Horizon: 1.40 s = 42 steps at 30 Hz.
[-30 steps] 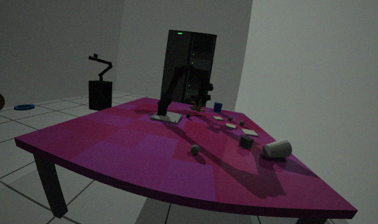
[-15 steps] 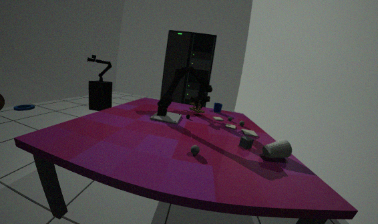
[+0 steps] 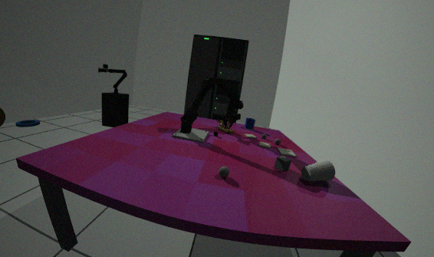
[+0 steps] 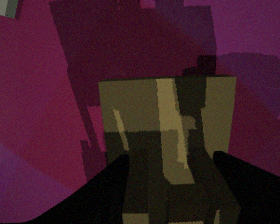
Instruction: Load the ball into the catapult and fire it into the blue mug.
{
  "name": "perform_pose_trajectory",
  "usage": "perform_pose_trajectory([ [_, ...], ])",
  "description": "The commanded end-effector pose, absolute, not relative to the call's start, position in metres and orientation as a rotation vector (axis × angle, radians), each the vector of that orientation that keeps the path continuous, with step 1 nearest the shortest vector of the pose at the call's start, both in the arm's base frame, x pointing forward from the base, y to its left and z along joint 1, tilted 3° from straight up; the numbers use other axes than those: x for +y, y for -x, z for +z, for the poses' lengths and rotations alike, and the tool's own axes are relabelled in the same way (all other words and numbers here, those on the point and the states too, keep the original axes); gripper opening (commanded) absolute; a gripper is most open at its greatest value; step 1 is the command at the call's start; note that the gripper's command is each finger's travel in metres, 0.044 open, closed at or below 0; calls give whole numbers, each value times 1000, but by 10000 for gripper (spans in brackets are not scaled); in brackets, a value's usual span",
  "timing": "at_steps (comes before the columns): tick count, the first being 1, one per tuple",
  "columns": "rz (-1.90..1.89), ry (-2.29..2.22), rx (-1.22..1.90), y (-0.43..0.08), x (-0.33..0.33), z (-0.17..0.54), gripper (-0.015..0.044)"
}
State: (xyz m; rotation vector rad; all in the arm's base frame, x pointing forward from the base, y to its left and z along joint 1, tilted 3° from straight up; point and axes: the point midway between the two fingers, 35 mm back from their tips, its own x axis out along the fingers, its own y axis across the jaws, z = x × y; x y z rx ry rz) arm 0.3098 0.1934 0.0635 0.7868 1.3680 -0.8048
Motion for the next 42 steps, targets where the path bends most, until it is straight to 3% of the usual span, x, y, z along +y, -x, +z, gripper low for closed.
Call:
perform_pose_trajectory([
  [1,-802,-790,1365,-311,194,58,0],
  [9,-806,-787,1368,-310,193,59,0],
  [22,-806,-787,1368,-310,193,59,341],
  [26,-805,-787,1368,-312,197,94,440],
  [31,-806,-787,1369,-306,196,156,440],
  [42,-797,-784,1368,-305,194,153,440],
])
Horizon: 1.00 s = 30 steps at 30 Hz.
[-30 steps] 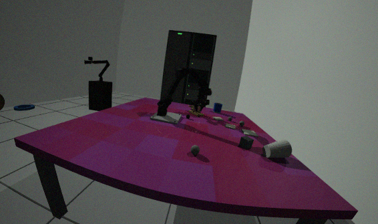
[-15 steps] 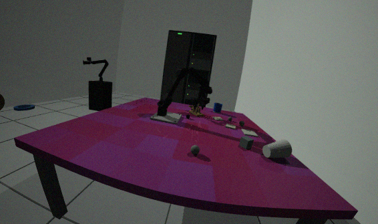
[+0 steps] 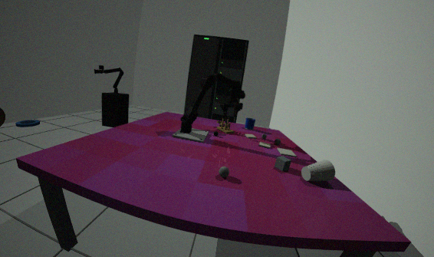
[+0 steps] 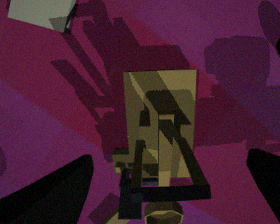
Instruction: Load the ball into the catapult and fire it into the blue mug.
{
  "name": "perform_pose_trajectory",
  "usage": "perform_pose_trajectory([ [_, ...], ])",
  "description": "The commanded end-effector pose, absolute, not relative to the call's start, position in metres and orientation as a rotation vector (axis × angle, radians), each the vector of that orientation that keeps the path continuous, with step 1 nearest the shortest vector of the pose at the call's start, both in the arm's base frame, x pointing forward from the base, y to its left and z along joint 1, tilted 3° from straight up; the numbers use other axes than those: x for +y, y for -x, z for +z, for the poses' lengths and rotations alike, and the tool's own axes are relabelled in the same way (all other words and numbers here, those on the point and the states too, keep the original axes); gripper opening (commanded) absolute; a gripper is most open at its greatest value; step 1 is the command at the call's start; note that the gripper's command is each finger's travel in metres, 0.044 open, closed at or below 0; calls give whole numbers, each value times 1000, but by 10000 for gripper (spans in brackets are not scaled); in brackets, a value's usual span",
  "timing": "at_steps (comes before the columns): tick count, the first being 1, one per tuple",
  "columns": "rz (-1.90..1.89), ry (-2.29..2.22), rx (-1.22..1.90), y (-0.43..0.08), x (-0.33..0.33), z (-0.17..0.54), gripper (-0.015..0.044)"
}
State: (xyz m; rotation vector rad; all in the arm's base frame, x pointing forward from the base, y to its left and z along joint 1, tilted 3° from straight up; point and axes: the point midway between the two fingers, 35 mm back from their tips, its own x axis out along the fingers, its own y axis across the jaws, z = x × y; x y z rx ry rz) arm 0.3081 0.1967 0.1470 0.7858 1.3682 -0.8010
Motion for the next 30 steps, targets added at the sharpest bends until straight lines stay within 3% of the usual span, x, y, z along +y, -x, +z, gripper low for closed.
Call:
perform_pose_trajectory([
  [1,-797,-784,1368,-305,194,151,440],
  [6,-797,-784,1368,-307,192,108,440],
  [30,-796,-784,1367,-309,192,75,440],
])
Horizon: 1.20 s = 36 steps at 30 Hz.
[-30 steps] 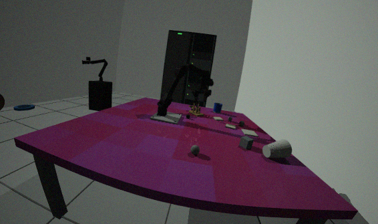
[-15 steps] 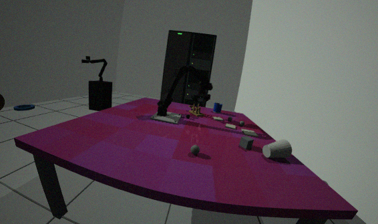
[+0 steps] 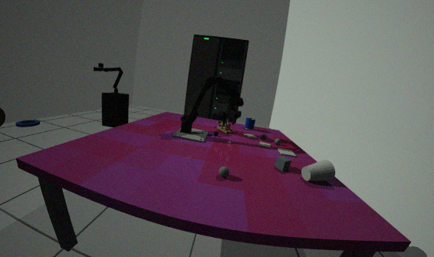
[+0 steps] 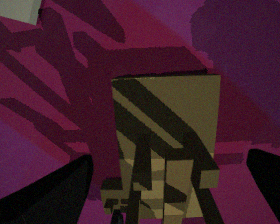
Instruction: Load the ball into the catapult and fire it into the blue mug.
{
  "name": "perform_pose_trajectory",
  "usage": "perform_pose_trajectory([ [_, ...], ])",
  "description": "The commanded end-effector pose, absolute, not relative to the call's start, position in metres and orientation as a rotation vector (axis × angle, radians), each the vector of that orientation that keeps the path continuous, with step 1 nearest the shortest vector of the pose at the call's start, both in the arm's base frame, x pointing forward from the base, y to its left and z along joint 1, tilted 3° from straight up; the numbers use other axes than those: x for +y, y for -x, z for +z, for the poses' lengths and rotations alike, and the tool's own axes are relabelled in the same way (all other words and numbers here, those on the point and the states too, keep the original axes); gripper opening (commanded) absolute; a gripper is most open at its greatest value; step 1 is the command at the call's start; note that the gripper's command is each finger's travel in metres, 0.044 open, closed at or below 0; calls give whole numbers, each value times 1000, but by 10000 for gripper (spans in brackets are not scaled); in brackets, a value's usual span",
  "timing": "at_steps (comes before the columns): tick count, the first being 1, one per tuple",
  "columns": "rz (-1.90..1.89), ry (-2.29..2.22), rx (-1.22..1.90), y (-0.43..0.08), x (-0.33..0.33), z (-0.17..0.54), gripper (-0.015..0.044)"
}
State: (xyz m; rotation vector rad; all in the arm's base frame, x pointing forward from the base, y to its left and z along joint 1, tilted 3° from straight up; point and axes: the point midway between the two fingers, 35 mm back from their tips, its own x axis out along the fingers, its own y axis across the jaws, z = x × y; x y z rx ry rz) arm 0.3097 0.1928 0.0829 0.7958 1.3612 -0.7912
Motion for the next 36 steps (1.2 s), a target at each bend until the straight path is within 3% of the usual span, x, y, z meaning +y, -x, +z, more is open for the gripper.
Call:
perform_pose_trajectory([
  [1,-796,-784,1367,-309,192,73,440],
  [19,-797,-784,1367,-309,191,53,440],
  [30,-795,-792,1364,-309,192,57,151],
  [36,-795,-792,1364,-309,192,57,111],
])
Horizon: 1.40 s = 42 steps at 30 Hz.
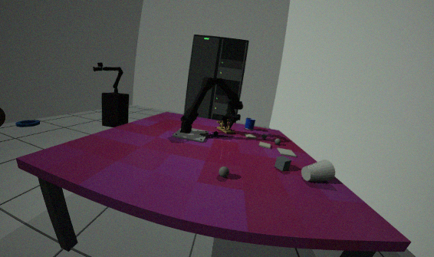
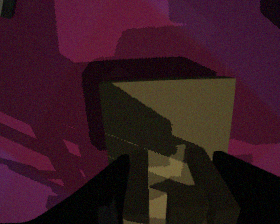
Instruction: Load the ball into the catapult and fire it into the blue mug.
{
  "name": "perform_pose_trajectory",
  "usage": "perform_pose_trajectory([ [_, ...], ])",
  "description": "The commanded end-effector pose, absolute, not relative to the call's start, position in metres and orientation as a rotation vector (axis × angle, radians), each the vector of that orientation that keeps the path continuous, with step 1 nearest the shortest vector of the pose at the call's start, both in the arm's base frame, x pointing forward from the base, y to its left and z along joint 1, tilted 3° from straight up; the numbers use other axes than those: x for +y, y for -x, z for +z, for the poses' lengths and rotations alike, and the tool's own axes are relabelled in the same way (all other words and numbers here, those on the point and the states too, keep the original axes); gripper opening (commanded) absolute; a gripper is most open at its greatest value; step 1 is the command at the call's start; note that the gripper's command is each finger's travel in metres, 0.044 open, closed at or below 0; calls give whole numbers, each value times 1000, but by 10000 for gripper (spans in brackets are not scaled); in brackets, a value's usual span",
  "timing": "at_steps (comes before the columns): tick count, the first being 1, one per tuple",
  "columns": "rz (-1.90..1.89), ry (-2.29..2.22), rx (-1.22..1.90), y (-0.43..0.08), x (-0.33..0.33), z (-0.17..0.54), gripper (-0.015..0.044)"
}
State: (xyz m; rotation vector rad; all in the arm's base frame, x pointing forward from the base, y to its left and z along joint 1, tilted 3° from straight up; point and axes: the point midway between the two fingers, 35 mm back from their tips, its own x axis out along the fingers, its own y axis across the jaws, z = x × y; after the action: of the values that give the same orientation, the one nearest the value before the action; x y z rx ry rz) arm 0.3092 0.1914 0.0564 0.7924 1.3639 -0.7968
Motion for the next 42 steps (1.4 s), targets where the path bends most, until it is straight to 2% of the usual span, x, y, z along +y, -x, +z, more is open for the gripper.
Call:
perform_pose_trajectory([
  [1,-795,-792,1364,-309,192,59,85],
  [4,-796,-793,1364,-308,193,95,6],
  [5,-797,-793,1364,-308,193,104,0],
  [11,-758,-752,1380,-307,193,106,0],
  [33,-199,-159,1517,-320,207,104,0],
  [42,-181,-141,1519,-322,211,101,0],
])
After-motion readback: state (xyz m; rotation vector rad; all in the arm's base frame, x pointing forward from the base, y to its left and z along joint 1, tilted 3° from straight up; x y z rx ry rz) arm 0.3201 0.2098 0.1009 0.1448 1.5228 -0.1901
